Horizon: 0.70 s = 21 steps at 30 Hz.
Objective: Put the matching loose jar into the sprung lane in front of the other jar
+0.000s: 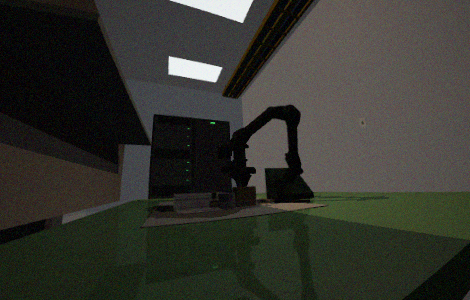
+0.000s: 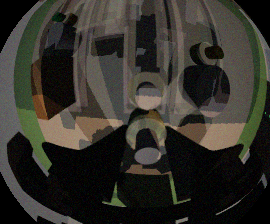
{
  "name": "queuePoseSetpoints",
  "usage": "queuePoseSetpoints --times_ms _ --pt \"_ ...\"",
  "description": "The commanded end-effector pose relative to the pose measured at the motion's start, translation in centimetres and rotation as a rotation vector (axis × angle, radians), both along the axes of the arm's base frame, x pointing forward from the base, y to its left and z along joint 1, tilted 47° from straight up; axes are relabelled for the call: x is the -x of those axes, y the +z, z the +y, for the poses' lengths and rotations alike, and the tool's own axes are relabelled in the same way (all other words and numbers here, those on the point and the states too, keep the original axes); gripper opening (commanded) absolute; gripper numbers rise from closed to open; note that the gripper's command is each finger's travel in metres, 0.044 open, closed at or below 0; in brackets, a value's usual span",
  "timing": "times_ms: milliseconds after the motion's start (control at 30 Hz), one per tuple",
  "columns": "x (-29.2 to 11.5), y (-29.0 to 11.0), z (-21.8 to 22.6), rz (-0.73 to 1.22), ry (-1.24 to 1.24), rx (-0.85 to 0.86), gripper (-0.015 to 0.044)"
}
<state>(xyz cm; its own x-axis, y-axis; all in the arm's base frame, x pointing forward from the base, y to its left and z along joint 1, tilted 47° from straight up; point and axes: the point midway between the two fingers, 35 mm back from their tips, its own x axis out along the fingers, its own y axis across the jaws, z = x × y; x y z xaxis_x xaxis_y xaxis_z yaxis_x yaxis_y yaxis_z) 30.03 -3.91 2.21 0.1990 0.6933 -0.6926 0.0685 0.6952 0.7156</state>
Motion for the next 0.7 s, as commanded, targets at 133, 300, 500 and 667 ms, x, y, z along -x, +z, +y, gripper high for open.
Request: queuePoseSetpoints --times_ms 133,300,500,667 --pt "-0.91 0.31 -0.29 -0.022 -0.004 0.004 0.0" --pt "-1.09 0.35 -0.33 -0.022 -0.004 0.004 0.0" --pt "-1.3 0.4 -0.38 -0.022 -0.004 0.004 0.0" --pt "-1.48 0.44 -0.42 -0.022 -0.004 0.004 0.0"
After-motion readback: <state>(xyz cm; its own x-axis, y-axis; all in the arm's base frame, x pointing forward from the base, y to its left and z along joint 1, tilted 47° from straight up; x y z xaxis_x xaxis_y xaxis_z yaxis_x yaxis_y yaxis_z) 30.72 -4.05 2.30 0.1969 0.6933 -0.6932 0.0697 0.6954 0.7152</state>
